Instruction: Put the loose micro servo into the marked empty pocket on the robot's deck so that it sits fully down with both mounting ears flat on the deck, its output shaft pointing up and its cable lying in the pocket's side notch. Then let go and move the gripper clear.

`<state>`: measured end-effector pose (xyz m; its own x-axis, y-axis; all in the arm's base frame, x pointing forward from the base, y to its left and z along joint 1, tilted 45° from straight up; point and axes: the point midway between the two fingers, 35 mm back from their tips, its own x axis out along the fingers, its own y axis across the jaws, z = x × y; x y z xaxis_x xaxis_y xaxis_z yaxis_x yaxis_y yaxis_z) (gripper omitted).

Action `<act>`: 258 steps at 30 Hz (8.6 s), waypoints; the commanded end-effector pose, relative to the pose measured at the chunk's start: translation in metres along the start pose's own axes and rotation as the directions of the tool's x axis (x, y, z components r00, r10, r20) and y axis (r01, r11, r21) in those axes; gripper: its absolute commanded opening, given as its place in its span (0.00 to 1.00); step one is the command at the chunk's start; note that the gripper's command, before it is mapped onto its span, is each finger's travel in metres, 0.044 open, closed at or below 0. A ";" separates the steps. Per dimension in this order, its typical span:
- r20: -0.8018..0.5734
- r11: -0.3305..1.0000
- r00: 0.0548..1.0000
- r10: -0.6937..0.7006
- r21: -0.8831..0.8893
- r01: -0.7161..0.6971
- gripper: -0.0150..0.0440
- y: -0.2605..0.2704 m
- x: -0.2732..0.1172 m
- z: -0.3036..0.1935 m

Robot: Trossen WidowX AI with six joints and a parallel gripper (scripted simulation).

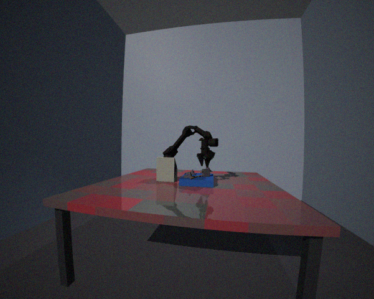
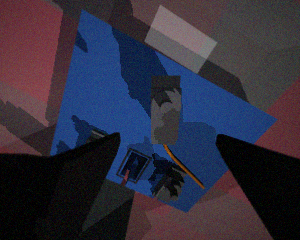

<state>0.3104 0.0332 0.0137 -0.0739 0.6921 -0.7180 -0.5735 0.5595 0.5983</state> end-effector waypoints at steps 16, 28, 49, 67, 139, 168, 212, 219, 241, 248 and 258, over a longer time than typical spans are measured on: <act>0.003 1.000 1.000 0.005 0.008 -0.005 1.00 0.001 0.027 0.000; 0.003 1.000 1.000 0.005 0.008 -0.005 0.56 0.001 0.028 0.000; 0.002 1.000 1.000 0.004 0.008 -0.004 0.25 0.007 -0.002 -0.005; 0.002 0.998 1.000 0.004 0.063 -0.004 0.25 0.010 -0.002 -0.019; -0.002 0.884 1.000 0.007 0.468 -0.005 0.25 0.060 0.019 -0.117; -0.001 0.884 1.000 0.008 0.468 -0.006 0.25 0.061 0.045 -0.117; -0.002 0.884 1.000 0.007 0.468 -0.006 0.57 0.064 0.034 -0.120; 0.001 0.882 1.000 0.005 0.471 -0.005 0.79 0.050 0.024 -0.100; 0.003 0.892 1.000 -0.002 0.452 0.001 1.00 0.014 -0.078 -0.026; 0.003 0.892 1.000 -0.002 0.452 0.001 1.00 0.014 -0.078 -0.026; 0.003 0.892 1.000 -0.002 0.452 0.001 1.00 0.014 -0.078 -0.026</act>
<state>0.2869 -0.0246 0.0686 -0.0680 0.6938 -0.7170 -0.1372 0.7053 0.6955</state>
